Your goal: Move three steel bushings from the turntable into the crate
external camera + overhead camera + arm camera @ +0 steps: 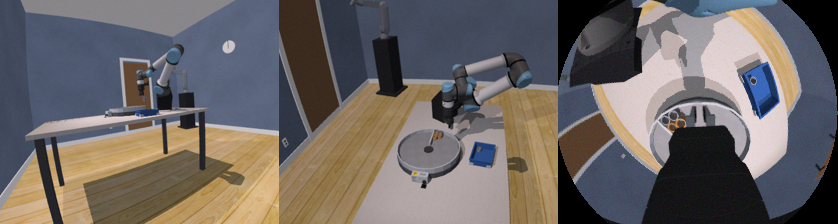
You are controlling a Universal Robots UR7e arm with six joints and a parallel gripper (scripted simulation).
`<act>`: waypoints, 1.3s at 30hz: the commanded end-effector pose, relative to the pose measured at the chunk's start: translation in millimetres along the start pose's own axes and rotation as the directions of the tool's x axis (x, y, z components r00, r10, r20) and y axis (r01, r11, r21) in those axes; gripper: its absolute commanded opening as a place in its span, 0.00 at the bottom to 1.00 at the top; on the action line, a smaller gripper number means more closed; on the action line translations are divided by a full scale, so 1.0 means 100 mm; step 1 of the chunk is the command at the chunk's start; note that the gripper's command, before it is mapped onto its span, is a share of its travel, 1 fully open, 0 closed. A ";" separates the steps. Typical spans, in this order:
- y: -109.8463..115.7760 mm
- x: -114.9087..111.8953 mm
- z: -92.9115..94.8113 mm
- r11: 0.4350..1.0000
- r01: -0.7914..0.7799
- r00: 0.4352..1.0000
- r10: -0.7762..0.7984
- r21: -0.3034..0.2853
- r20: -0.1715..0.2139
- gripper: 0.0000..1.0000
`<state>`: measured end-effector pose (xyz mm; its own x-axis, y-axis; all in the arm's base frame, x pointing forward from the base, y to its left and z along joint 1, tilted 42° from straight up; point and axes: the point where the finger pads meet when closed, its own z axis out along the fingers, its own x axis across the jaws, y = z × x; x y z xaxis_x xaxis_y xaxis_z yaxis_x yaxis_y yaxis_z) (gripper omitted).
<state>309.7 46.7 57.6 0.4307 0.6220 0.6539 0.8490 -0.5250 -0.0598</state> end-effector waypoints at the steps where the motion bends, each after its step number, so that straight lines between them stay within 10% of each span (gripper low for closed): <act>1: 0.05 -0.10 0.03 0.999 0.038 0.999 -0.038 0.003 -0.014 0.40; 8: 0.05 -0.10 0.03 0.999 0.038 0.999 -0.038 0.003 -0.014 0.40; 13: 0.23 -0.65 0.05 0.963 0.269 0.963 -0.269 0.000 -0.013 0.40; 39: 0.23 -0.65 0.18 0.963 0.270 0.963 -0.270 0.001 -0.014 0.40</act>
<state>306.8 4.6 0.2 0.1809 0.7319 0.6570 0.9342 -0.3367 0.1178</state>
